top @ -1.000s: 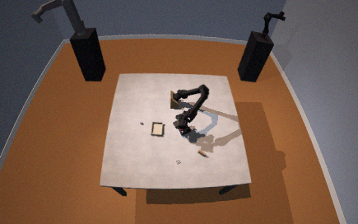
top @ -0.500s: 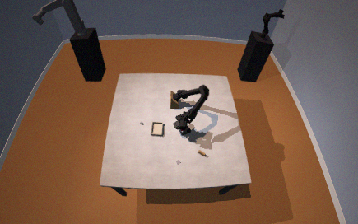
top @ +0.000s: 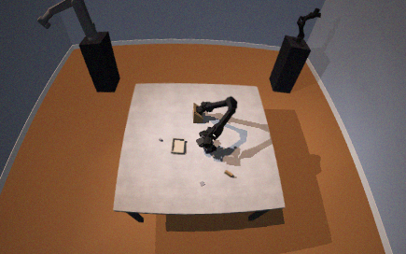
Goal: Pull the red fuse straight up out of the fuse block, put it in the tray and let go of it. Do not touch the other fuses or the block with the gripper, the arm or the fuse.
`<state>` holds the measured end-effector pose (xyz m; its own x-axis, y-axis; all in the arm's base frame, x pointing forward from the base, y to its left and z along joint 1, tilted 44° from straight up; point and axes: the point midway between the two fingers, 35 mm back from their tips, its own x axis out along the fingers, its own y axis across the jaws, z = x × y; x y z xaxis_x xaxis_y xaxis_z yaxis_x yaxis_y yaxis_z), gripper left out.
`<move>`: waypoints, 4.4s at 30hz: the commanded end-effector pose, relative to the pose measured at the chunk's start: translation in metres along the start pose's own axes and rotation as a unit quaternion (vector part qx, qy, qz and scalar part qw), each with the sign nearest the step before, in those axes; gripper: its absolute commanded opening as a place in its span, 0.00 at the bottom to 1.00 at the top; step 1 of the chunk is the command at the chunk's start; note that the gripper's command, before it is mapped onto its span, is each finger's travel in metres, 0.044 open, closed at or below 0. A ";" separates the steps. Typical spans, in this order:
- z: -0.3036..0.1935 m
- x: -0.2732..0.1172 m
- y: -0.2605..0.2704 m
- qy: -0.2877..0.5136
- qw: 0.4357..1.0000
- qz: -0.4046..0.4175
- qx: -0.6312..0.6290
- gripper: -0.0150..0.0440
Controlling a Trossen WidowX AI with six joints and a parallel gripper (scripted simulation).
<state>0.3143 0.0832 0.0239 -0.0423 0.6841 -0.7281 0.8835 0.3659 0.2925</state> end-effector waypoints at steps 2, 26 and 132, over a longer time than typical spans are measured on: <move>-0.001 0.005 0.000 0.002 1.000 0.001 0.002 0.38; 0.000 0.003 0.000 0.000 1.000 0.000 0.000 0.25; 0.084 -0.062 -0.024 -0.011 1.000 -0.002 0.004 0.25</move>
<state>0.3326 -0.0041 0.0226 -0.0378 0.6743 -0.7375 0.8869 0.3626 0.2861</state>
